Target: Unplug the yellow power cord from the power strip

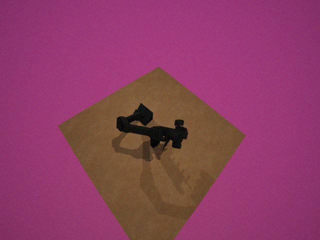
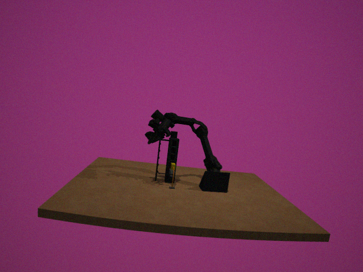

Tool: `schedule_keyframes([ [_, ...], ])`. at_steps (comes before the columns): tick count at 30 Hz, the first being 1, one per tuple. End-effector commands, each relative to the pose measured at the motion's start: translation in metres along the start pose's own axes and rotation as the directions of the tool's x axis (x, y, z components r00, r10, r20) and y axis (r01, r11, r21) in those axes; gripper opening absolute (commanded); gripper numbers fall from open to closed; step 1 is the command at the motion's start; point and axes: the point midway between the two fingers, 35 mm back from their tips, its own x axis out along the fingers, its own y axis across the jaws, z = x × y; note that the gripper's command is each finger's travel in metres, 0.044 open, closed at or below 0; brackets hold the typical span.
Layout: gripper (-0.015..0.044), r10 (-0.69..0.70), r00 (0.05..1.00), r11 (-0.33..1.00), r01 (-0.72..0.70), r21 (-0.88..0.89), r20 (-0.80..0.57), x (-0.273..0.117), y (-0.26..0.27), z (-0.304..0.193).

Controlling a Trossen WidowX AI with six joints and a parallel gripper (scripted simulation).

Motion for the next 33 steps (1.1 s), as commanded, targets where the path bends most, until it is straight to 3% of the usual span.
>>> schedule_keyframes([
  [1,0.0160,-0.008,0.992,0.983,-0.015,-0.182,-0.128,0.012,0.027,-0.024],
  [8,0.0160,-0.096,0.899,0.855,-0.146,-0.498,-0.428,0.025,0.057,-0.088],
  [14,0.0160,-0.305,0.650,0.571,-0.460,-0.680,-0.696,0.013,0.059,-0.160],
  [16,0.0160,-0.335,0.615,0.529,-0.504,-0.683,-0.714,0.010,0.058,-0.166],
  [33,0.0160,-0.336,0.615,0.529,-0.504,-0.683,-0.714,0.003,0.048,-0.167],
])
